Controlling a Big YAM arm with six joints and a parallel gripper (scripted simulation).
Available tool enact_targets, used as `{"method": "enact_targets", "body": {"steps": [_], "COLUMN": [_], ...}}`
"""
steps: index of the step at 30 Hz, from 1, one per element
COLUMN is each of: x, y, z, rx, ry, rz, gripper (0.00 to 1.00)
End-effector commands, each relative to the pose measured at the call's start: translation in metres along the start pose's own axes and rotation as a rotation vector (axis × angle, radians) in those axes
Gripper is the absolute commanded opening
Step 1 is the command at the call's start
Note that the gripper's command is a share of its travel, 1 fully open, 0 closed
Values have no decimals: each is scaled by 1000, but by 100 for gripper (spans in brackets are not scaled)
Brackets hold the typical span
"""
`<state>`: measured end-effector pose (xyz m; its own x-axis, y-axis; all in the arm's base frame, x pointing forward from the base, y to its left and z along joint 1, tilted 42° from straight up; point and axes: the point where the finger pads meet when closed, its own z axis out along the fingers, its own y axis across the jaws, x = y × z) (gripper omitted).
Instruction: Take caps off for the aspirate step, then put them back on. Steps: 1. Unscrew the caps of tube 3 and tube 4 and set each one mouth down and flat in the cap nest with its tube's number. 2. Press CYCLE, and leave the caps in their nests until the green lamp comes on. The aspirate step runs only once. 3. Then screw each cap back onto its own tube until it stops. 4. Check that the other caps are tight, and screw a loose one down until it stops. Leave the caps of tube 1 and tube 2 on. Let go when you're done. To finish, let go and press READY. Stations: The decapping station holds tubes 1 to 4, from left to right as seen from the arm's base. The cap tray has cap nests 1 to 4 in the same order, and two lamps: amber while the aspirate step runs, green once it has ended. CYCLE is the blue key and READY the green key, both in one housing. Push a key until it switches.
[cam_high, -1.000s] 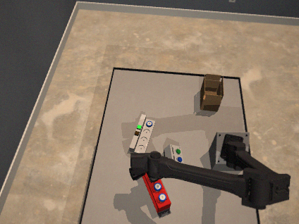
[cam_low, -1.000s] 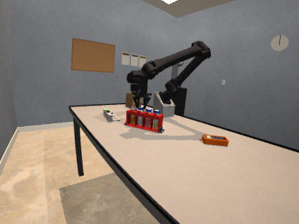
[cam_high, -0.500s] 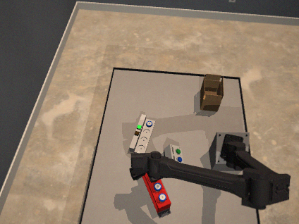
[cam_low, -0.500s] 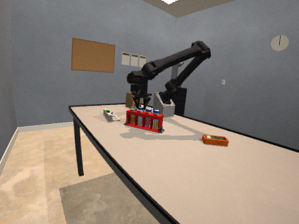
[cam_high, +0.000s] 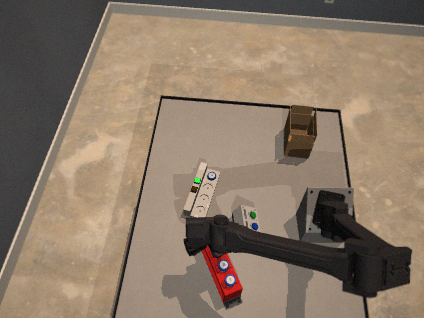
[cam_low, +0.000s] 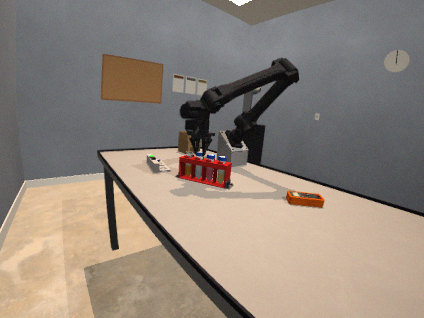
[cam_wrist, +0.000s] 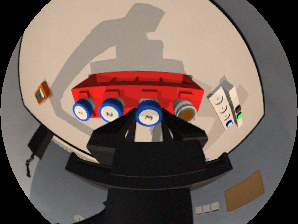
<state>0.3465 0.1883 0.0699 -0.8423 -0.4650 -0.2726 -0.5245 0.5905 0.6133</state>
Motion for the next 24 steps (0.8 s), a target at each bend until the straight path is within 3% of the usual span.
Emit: {"method": "enact_targets", "body": {"steps": [1,24], "x": [1,1], "y": [-1,0], "z": [6,8], "rx": [-2,1], "ry": [4,7], "rz": [38,702], "gripper": [0,0]}}
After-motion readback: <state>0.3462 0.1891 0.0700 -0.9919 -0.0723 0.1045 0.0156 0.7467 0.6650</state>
